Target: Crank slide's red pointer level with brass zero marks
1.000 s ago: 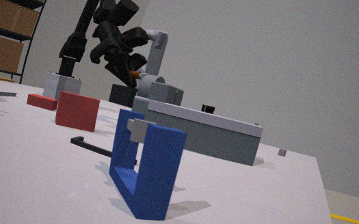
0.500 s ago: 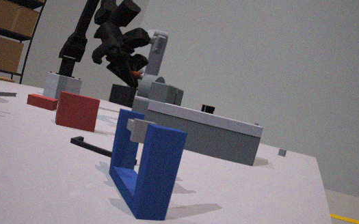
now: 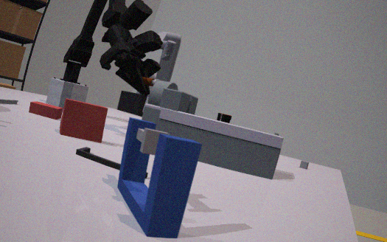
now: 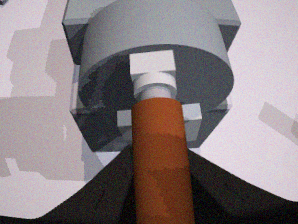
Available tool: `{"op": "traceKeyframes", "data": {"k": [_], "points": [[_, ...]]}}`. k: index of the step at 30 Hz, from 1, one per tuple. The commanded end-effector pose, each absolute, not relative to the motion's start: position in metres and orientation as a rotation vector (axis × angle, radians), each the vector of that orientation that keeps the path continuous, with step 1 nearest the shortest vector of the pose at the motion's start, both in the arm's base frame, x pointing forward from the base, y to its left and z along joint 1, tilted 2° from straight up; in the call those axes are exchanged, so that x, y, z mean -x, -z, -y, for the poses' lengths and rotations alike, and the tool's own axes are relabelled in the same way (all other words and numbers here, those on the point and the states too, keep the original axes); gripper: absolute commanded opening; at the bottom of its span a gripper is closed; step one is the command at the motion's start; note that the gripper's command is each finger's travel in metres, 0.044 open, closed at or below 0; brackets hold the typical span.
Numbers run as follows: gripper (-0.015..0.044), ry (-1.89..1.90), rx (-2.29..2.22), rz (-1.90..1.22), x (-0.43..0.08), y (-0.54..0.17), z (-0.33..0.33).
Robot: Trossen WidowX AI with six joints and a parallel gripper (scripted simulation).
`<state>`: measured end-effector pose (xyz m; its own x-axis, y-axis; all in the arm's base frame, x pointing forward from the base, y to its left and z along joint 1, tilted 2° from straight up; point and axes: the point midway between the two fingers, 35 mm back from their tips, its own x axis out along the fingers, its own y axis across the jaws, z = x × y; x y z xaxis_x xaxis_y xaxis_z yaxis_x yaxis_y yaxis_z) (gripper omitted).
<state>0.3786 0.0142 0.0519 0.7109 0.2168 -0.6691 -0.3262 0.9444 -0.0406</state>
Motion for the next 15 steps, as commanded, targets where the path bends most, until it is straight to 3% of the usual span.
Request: {"op": "traceKeyframes", "data": {"k": [1, 15], "points": [[0.0000, -0.328, 0.154, -0.723, -0.3755, -0.0502, -0.0227], [0.0000, -0.328, 0.154, -0.723, -0.3749, -0.0489, -0.0241]]}}
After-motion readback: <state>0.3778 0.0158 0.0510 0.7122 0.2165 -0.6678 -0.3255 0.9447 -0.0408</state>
